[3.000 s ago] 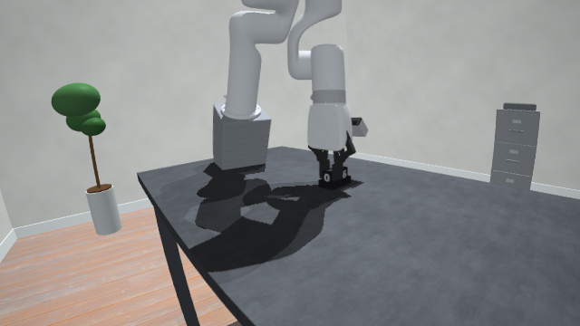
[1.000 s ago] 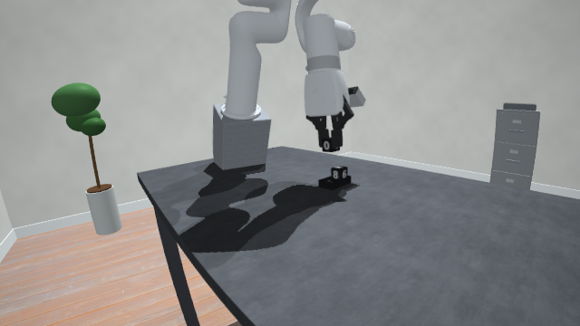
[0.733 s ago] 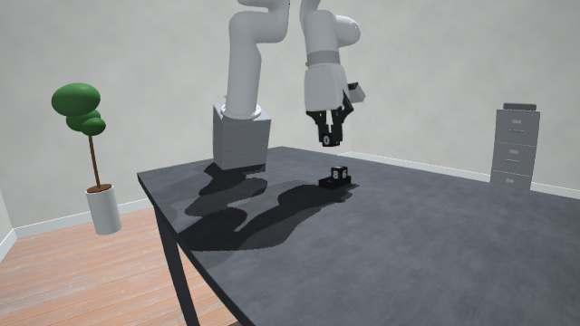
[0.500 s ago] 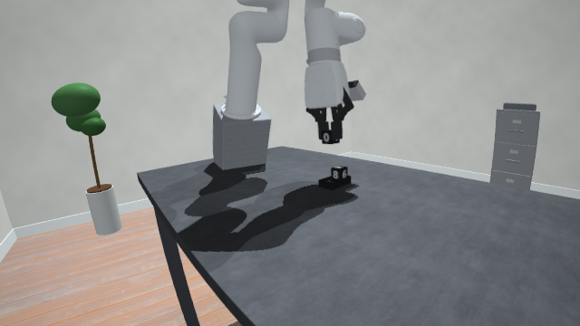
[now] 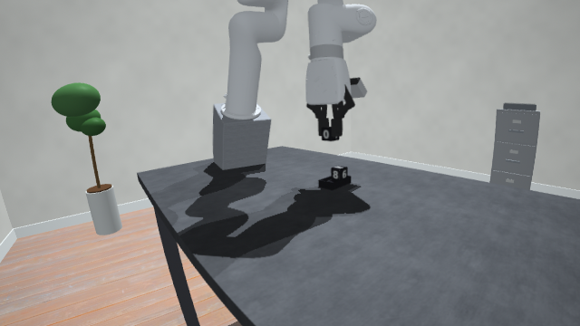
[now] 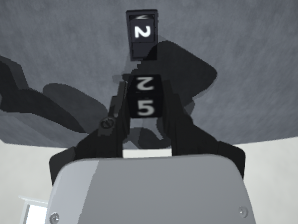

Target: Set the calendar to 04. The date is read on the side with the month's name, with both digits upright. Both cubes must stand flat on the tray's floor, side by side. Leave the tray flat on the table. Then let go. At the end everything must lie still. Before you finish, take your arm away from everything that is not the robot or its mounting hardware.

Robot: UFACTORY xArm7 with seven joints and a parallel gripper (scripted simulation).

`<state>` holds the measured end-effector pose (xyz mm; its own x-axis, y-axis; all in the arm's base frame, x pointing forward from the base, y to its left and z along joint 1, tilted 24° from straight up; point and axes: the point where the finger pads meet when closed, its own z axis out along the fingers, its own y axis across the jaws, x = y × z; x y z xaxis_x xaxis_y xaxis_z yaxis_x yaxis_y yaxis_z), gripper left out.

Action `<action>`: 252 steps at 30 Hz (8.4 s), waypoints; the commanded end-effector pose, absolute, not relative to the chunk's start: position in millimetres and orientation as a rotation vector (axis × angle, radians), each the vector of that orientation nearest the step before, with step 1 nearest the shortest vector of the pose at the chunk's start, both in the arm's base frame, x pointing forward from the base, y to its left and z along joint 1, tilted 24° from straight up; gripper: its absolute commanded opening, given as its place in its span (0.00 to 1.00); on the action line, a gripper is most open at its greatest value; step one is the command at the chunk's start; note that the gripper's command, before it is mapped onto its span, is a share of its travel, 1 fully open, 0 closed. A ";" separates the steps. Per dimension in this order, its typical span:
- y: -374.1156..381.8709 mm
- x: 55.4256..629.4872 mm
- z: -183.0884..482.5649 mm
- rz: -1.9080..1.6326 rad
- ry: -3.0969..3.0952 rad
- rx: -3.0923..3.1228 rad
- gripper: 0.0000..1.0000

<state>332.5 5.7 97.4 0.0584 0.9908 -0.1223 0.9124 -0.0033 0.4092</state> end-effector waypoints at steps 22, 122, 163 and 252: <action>3.1 321.8 98.6 0.388 1.415 2.430 0.27; 2.6 337.8 81.4 0.622 -2.355 2.288 0.27; -2.9 357.3 38.3 0.622 -2.355 2.288 0.27; -4.1 363.3 27.3 0.622 -2.355 2.288 0.27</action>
